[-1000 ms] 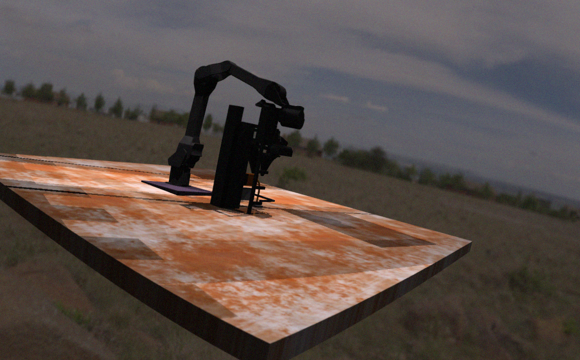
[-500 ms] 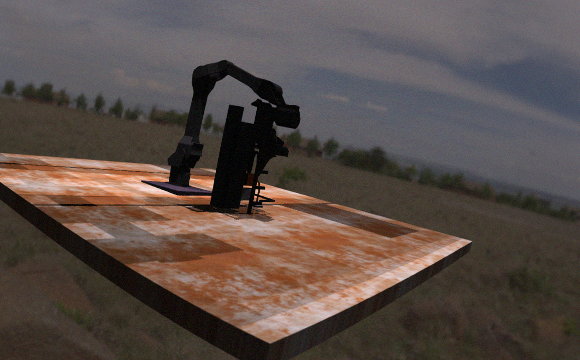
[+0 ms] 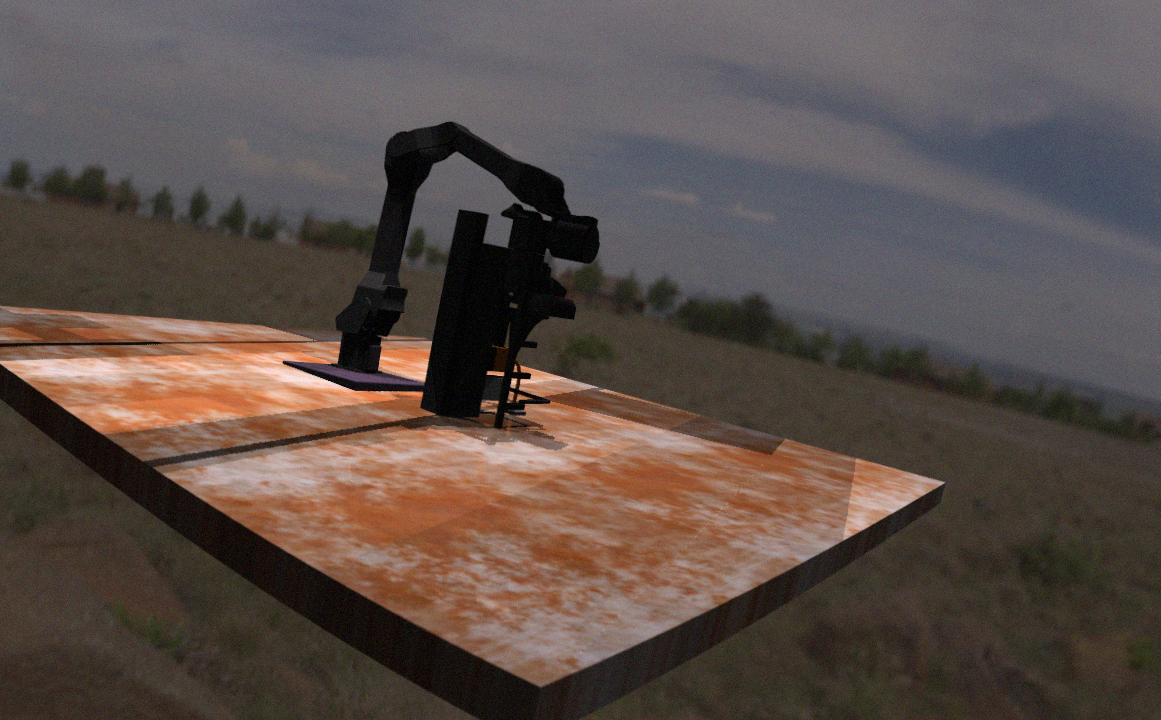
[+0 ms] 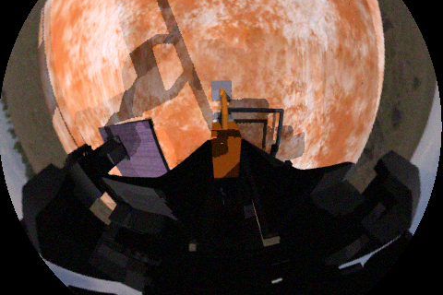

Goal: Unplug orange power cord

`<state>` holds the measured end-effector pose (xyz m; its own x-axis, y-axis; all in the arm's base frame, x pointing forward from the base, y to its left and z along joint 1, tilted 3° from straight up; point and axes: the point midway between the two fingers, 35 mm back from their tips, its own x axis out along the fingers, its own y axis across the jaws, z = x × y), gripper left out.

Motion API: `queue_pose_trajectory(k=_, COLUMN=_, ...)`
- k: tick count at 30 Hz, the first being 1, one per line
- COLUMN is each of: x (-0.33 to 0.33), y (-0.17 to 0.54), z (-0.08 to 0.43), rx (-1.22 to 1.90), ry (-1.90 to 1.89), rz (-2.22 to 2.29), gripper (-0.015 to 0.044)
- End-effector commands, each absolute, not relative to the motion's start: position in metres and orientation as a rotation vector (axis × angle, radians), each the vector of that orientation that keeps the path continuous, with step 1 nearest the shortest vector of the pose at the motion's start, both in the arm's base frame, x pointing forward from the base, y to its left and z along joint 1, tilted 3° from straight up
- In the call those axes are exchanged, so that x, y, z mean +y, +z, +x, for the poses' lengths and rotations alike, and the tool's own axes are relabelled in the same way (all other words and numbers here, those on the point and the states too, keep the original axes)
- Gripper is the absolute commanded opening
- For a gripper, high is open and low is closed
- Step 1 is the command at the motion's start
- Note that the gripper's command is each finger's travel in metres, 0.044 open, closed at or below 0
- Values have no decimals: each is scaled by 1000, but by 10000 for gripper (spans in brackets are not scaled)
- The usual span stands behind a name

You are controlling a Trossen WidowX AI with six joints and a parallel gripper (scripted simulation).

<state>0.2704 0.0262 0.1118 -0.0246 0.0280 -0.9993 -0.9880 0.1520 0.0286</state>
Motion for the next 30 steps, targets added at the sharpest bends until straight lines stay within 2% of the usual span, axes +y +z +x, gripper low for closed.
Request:
queue_pose_trajectory(k=1, x=26, y=112, z=271, rx=1278, ry=1126, rz=-1064, gripper=22)
queue_pose_trajectory(k=5, x=26, y=112, z=271, rx=1278, ry=1126, rz=-1064, gripper=0)
queue_pose_trajectory(k=30, x=62, y=115, z=278, rx=1273, ry=1130, rz=-1065, gripper=0)
